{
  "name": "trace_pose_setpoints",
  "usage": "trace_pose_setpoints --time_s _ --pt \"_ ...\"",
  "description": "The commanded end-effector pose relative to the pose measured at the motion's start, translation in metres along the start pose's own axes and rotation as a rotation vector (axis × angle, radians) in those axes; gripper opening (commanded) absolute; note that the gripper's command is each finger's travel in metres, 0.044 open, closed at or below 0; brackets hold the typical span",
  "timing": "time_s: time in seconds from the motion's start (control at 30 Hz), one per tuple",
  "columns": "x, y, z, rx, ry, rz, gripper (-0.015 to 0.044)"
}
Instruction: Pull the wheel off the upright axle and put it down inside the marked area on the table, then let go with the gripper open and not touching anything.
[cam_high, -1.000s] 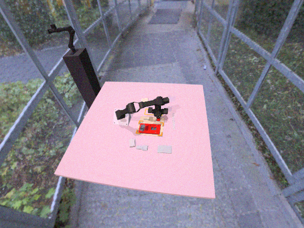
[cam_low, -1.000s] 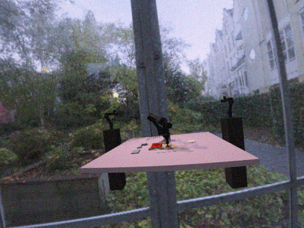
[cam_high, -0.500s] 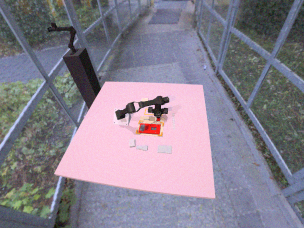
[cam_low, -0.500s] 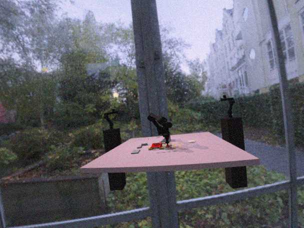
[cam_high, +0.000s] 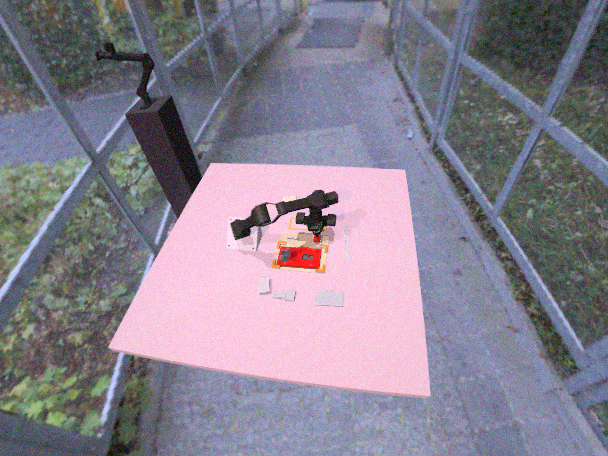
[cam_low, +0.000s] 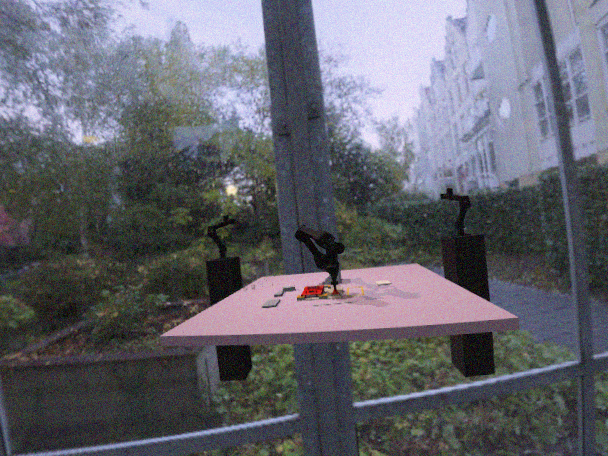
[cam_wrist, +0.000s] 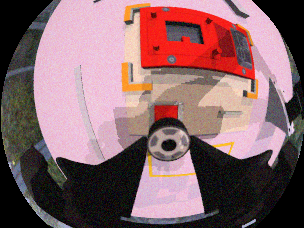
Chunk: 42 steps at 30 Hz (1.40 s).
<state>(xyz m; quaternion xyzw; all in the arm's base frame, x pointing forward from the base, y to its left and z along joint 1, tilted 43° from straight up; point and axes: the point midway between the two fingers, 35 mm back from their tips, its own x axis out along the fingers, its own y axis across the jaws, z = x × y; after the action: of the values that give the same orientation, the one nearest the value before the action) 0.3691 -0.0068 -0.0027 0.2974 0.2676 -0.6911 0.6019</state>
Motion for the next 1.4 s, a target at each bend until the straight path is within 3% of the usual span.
trace_pose_setpoints --time_s 0.0,0.83,1.37 --pt "-0.002 0.000 0.000 0.005 0.005 -0.001 0.0000" --pt "-0.031 -0.001 0.000 -0.002 -0.001 -0.001 0.0000" --pt "-0.039 -0.034 -0.065 -0.001 0.013 0.000 0.0000"
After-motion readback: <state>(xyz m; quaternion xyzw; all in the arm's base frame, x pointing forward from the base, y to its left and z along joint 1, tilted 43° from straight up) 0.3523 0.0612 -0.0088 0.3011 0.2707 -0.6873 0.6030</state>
